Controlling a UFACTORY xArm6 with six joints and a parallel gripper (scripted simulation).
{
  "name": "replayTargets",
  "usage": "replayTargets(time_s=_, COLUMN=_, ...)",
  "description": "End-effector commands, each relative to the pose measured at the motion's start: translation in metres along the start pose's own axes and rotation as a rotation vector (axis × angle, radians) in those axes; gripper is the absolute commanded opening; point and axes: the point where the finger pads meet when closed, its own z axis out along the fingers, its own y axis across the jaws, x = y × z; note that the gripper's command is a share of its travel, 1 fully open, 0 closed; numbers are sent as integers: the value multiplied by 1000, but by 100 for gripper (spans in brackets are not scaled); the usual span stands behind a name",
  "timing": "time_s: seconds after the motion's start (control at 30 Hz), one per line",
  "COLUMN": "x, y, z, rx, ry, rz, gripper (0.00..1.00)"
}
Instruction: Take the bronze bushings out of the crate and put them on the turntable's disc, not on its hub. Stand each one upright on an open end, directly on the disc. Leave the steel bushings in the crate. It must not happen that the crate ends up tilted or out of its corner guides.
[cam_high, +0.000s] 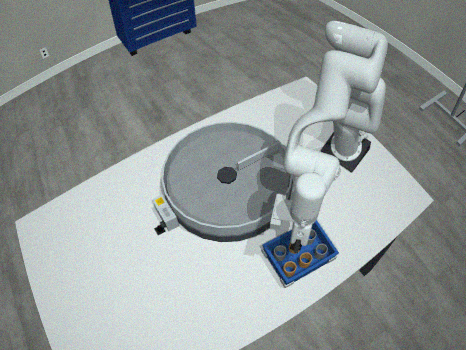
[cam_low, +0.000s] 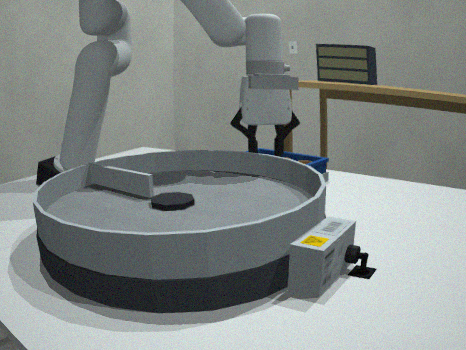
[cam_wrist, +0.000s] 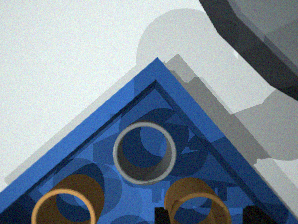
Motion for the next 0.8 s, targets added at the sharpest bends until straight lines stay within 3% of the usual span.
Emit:
replayTargets(time_s=0.0, x=0, y=-1, z=2, rx=3, ry=1, rz=0, gripper=48)
replayTargets(time_s=0.77, x=0, y=-1, z=8, rx=3, ry=1, rz=0, gripper=48)
